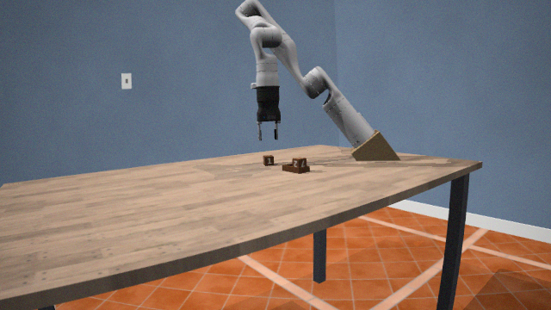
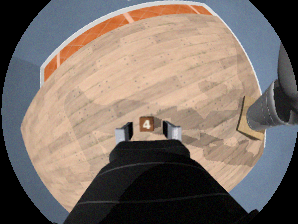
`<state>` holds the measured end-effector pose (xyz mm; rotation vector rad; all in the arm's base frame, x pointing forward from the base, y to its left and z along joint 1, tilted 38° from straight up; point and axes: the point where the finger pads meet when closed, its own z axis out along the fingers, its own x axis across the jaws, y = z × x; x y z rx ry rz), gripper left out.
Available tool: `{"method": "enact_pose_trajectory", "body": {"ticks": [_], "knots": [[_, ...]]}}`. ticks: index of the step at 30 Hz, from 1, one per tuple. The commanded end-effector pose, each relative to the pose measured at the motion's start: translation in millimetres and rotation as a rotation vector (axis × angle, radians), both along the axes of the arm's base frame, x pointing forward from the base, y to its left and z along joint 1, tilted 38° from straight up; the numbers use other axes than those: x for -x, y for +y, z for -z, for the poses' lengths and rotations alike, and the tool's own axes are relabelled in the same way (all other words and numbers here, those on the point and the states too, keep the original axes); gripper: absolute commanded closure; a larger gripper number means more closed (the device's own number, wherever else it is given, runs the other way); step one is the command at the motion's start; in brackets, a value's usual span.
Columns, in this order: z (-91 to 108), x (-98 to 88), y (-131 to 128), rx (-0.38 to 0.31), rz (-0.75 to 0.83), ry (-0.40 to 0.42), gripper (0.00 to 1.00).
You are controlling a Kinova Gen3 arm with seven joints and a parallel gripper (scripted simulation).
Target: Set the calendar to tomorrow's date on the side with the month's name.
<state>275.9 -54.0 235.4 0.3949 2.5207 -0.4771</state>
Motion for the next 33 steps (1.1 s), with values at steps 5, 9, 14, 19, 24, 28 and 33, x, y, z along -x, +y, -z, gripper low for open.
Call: {"method": "enact_pose_trajectory", "body": {"ticks": [5,9,14,19,24,28,33], "knots": [[-3.2,0.2,3.1,-0.003,-0.007,-0.004,0.10],[-3.2,0.2,3.1,-0.003,-0.007,-0.004,0.10],[-3.2,0.2,3.1,-0.003,-0.007,-0.004,0.10],[-3.2,0.2,3.1,-0.003,-0.007,-0.004,0.10],[-3.2,0.2,3.1,-0.003,-0.007,-0.004,0.10],[-3.2,0.2,3.1,-0.003,-0.007,-0.004,0.10],[-3.2,0.2,3.1,-0.003,-0.007,-0.004,0.10]]}}
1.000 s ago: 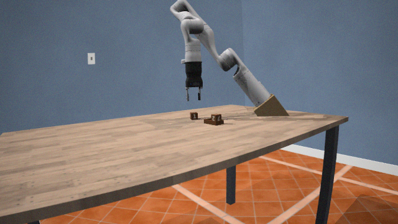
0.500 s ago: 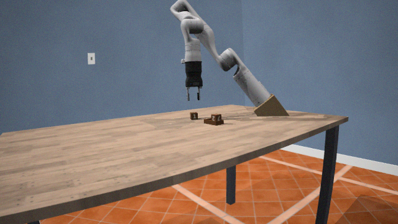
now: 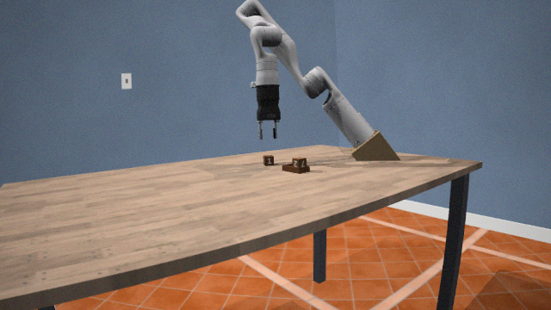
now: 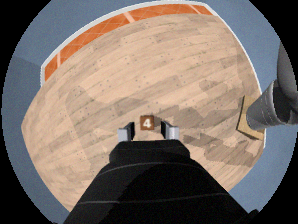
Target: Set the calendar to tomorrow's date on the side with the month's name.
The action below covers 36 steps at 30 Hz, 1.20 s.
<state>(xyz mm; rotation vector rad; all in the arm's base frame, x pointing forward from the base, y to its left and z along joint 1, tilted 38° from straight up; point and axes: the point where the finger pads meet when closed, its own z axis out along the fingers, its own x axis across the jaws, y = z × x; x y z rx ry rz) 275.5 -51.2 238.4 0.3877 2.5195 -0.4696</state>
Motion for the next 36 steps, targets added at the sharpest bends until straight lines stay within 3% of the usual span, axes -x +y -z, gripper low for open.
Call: {"method": "enact_pose_trajectory", "body": {"ticks": [1,18,36], "knots": [[-0.2,-0.1,0,0.000,0.000,-0.001,0.10],[2.3,-1.6,-1,0.000,0.000,-0.001,0.10],[17.7,-10.8,-9,0.000,0.000,-0.002,0.10]]}}
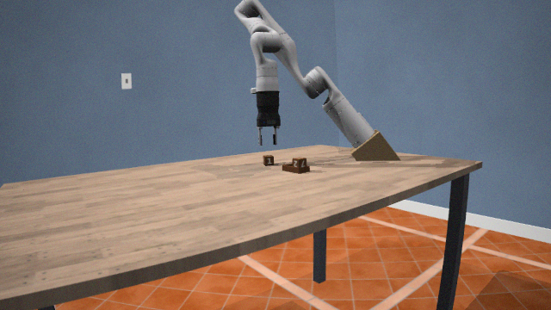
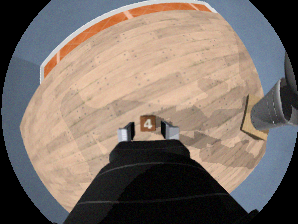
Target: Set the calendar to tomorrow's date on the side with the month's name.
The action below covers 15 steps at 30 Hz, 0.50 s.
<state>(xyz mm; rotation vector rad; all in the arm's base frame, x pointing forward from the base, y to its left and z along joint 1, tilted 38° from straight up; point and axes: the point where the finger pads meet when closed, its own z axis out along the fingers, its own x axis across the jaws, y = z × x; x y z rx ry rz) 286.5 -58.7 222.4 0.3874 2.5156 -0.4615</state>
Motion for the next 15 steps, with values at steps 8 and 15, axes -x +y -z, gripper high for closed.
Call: {"method": "enact_pose_trajectory", "body": {"ticks": [8,15], "knots": [[11.4,-5.6,-7,0.004,0.002,0.004,0.10],[17.4,-9.1,-10,0.004,0.002,0.004,0.10]]}}
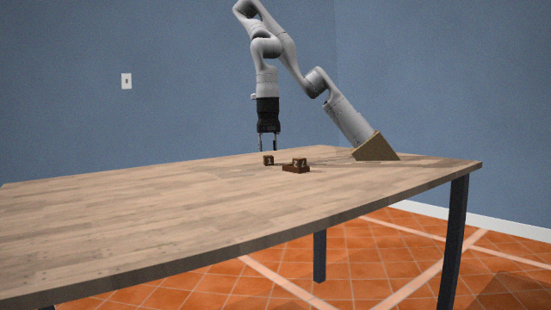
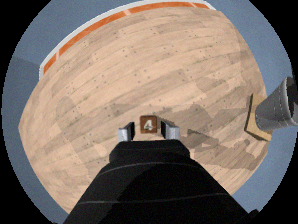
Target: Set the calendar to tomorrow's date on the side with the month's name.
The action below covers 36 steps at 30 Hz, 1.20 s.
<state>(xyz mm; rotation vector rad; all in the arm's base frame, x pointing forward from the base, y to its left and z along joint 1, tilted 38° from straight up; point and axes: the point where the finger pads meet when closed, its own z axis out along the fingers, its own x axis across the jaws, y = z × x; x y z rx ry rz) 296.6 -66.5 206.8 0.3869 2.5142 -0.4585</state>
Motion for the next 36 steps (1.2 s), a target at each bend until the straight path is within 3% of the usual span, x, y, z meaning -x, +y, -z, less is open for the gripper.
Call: {"method": "enact_pose_trajectory", "body": {"ticks": [1,36], "knots": [[1.8,1.0,-1.8,0.006,0.003,0.006,0.10],[8.1,-2.8,-5.1,0.006,0.003,0.006,0.10]]}}
